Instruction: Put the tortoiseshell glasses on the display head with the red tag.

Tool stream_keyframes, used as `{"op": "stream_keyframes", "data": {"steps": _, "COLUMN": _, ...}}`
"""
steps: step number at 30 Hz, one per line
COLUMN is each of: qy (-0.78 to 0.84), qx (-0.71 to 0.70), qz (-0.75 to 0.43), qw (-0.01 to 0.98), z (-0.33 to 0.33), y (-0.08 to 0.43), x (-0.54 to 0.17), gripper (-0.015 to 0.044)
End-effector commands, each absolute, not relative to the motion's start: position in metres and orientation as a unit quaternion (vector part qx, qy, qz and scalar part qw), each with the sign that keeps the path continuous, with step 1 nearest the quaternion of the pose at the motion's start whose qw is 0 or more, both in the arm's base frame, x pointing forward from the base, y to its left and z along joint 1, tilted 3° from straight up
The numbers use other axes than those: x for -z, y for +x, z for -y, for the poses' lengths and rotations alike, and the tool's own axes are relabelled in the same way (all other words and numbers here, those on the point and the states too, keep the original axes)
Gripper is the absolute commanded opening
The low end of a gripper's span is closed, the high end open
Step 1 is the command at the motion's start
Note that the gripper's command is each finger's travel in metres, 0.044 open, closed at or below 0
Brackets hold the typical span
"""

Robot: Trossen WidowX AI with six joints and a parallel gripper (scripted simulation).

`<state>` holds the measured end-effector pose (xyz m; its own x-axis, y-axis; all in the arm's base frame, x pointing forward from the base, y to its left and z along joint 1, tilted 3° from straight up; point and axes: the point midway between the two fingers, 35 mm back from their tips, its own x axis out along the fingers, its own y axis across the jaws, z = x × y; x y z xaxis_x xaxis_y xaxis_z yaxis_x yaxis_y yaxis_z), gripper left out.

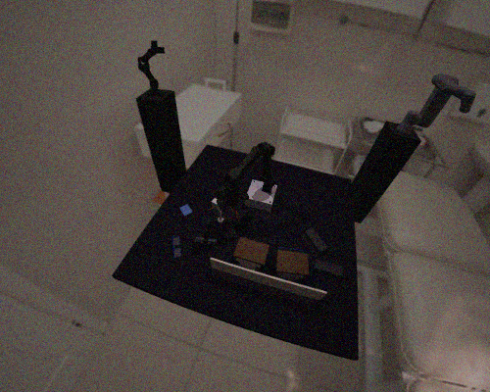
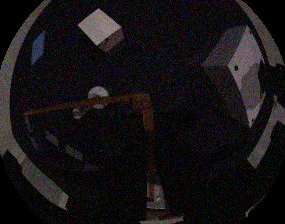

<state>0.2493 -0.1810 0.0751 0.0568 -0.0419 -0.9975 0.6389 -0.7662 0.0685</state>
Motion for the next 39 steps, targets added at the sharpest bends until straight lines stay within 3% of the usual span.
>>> {"op": "stream_keyframes", "data": {"steps": 1, "qy": 0.68, "qx": 0.648, "qz": -0.218, "qw": 0.264, "z": 0.182, "y": 0.248, "x": -0.092, "gripper": 0.0}}
{"op": "stream_keyframes", "data": {"steps": 7, "qy": 0.689, "qx": 0.656, "qz": -0.194, "qw": 0.239, "z": 0.185, "y": 0.244, "x": -0.092, "gripper": 0.0}}
{"op": "stream_keyframes", "data": {"steps": 18, "qy": 0.724, "qx": 0.683, "qz": -0.045, "qw": 0.083, "z": 0.205, "y": 0.216, "x": -0.091, "gripper": 0.0}}
{"op": "stream_keyframes", "data": {"steps": 39, "qy": 0.724, "qx": 0.684, "qz": -0.042, "qw": 0.08, "z": 0.207, "y": 0.219, "x": -0.031, "gripper": 0.0}}
